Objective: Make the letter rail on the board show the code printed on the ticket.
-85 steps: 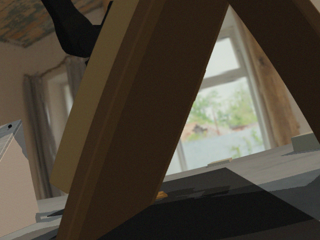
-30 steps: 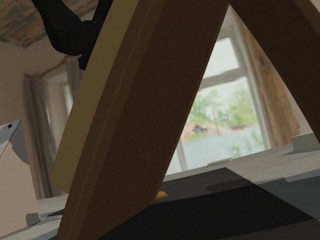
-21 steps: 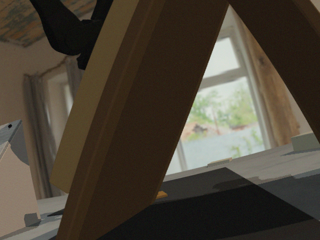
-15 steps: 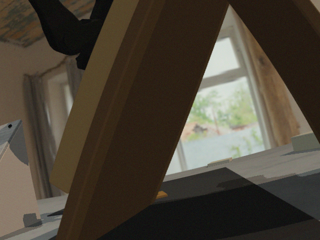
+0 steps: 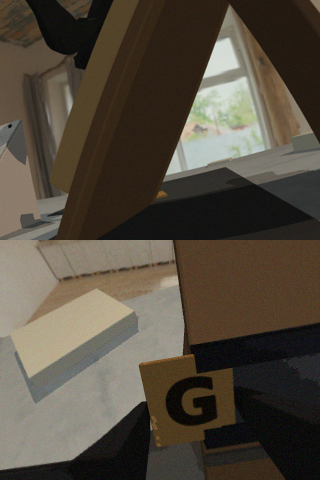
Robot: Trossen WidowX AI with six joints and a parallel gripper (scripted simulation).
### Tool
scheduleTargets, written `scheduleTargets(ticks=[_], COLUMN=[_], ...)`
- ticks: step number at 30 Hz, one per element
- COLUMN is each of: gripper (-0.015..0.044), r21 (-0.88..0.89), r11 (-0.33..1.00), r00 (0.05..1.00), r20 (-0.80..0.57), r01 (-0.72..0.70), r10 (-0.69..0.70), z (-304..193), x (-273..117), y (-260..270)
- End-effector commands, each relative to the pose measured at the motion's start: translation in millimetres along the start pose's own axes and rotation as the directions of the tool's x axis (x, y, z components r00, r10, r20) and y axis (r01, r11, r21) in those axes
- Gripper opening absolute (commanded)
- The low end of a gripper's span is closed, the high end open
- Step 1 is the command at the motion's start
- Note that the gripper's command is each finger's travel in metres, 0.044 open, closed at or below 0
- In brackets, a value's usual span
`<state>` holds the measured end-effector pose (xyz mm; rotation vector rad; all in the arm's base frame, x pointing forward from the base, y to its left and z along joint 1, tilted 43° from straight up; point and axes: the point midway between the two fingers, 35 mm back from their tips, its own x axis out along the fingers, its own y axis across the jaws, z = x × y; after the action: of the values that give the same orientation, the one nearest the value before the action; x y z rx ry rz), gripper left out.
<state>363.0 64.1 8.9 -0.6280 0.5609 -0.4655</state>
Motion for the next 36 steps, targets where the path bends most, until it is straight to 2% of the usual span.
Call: scheduleTargets(ticks=[1, 36], gripper=[0.0, 0.0], r21=[-0.005, -0.006], r11=[1.0, 1.0], r00=[1.0, 1.0], r20=[0.0, 0.0], r01=[-0.003, -0.003], r10=[0.003, 0.003], z=[-1, -1], x=[0, 0], y=[-2, -20])
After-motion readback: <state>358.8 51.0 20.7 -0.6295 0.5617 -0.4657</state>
